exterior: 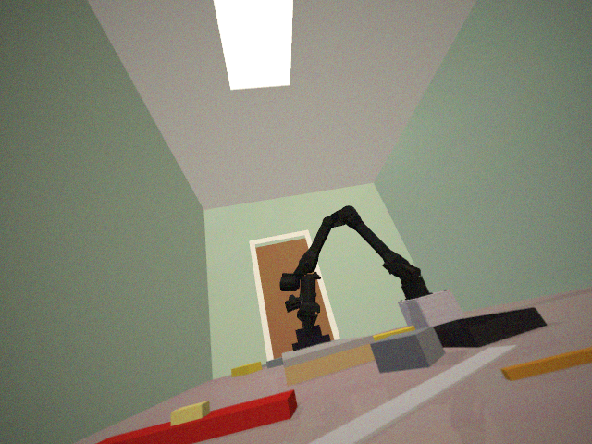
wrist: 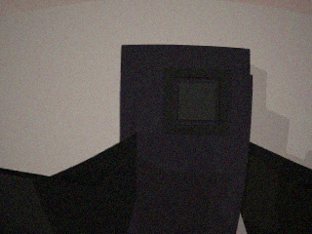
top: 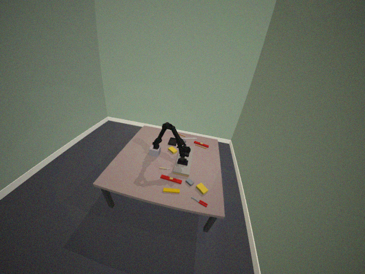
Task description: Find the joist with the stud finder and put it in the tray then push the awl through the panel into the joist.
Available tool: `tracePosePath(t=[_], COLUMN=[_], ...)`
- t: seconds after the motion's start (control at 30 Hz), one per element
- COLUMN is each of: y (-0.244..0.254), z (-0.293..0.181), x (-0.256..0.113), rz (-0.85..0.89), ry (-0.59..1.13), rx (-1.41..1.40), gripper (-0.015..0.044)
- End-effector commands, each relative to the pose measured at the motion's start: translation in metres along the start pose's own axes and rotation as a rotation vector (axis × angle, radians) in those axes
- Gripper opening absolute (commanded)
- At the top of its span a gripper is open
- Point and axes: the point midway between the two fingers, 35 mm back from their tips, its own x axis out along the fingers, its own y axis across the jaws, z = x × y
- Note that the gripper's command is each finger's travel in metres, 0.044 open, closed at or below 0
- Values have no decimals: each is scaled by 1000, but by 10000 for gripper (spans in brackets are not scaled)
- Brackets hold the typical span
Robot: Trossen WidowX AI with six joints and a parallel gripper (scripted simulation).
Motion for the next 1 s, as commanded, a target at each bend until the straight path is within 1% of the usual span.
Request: tracePosePath(t=[0.0,0.97], y=[-7,-49], z=[0,0], x=[0,0], rz=[-1,-6], ry=[2,2], rx=[0,-1], gripper=[0,0])
